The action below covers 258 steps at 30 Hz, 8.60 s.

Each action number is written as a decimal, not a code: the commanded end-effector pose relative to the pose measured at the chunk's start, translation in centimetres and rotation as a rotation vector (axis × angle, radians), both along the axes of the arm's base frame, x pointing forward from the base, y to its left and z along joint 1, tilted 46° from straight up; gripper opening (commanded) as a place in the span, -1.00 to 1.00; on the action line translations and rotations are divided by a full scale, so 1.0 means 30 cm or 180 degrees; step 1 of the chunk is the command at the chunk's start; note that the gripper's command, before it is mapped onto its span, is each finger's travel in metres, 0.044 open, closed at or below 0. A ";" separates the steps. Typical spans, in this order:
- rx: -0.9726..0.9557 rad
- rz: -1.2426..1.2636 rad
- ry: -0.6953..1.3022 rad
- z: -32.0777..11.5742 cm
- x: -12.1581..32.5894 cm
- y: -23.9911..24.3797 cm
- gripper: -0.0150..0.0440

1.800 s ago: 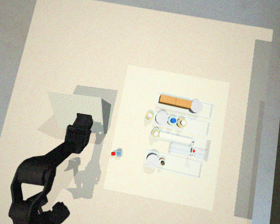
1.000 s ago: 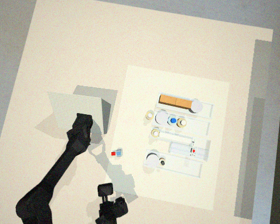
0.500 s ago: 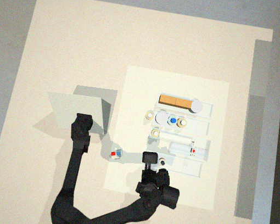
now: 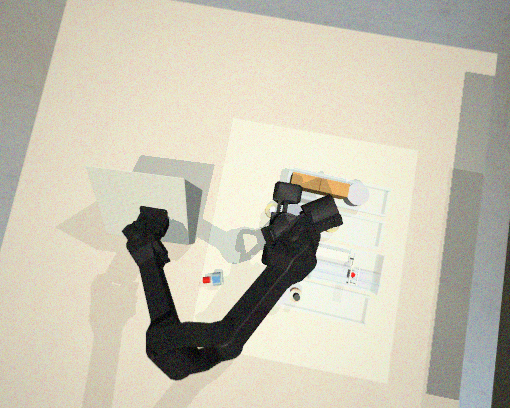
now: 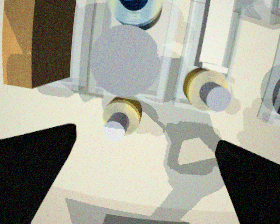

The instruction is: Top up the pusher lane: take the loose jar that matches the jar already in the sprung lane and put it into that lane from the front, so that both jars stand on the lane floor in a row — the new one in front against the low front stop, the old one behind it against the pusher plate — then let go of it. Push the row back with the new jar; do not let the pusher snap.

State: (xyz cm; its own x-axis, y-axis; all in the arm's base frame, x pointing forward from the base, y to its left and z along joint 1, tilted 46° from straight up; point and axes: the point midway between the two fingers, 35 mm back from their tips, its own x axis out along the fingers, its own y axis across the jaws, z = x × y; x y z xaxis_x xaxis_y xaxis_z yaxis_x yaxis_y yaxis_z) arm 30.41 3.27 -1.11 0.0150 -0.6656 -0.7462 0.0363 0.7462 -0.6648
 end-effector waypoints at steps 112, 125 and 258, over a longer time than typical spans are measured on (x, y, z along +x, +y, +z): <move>-0.0201 -0.0057 -0.0139 0.002 -0.078 -0.214 -0.49; -0.0203 -0.0058 -0.0139 -0.018 -0.072 -0.236 -0.49; -0.0203 -0.0058 -0.0146 0.012 0.089 -0.237 -0.49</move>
